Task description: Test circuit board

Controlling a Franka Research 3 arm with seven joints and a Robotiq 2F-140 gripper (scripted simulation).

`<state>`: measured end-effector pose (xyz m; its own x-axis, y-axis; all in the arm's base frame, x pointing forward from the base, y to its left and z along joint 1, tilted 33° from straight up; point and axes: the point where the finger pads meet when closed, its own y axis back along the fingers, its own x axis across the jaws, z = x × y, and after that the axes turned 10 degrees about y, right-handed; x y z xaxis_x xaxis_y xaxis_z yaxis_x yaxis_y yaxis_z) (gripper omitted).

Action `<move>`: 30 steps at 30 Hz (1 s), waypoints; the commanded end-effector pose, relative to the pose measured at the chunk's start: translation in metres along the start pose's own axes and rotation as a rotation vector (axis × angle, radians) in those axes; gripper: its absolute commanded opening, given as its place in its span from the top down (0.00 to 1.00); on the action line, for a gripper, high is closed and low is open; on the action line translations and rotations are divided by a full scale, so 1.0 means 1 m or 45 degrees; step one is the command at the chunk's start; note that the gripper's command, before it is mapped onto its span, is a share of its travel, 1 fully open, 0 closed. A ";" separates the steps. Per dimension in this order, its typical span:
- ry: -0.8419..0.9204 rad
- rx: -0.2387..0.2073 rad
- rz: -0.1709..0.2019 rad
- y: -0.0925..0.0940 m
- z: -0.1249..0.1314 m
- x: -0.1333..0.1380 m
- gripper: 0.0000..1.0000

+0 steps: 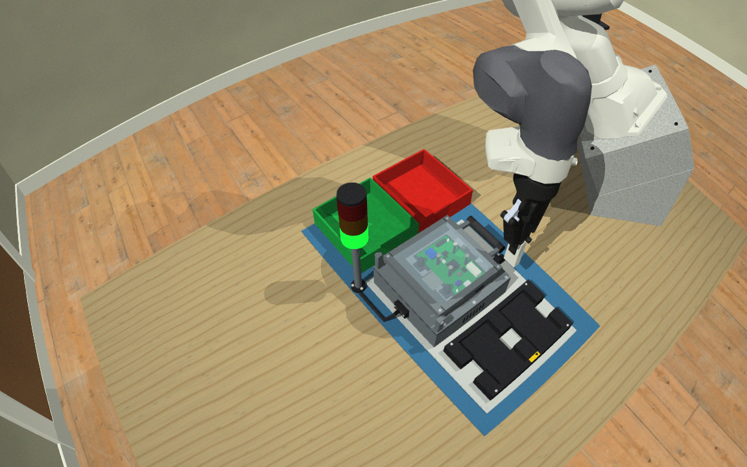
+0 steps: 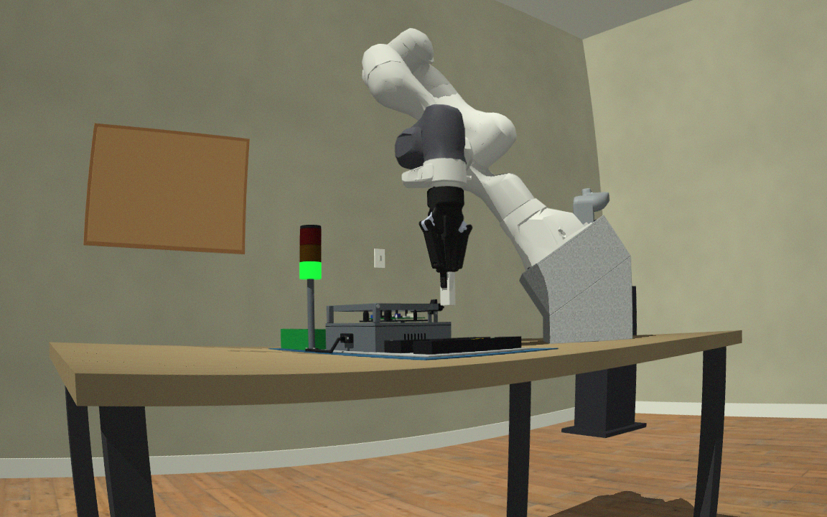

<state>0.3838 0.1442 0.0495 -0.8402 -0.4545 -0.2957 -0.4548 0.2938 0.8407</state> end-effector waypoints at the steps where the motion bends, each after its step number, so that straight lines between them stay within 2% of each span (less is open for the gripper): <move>1: -0.011 -0.004 -0.002 0.000 0.000 -0.001 1.00; 30: -0.011 -0.004 -0.002 -0.003 0.000 -0.001 1.00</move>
<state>0.3850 0.1436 0.0476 -0.8404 -0.4533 -0.2969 -0.4553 0.2936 0.8405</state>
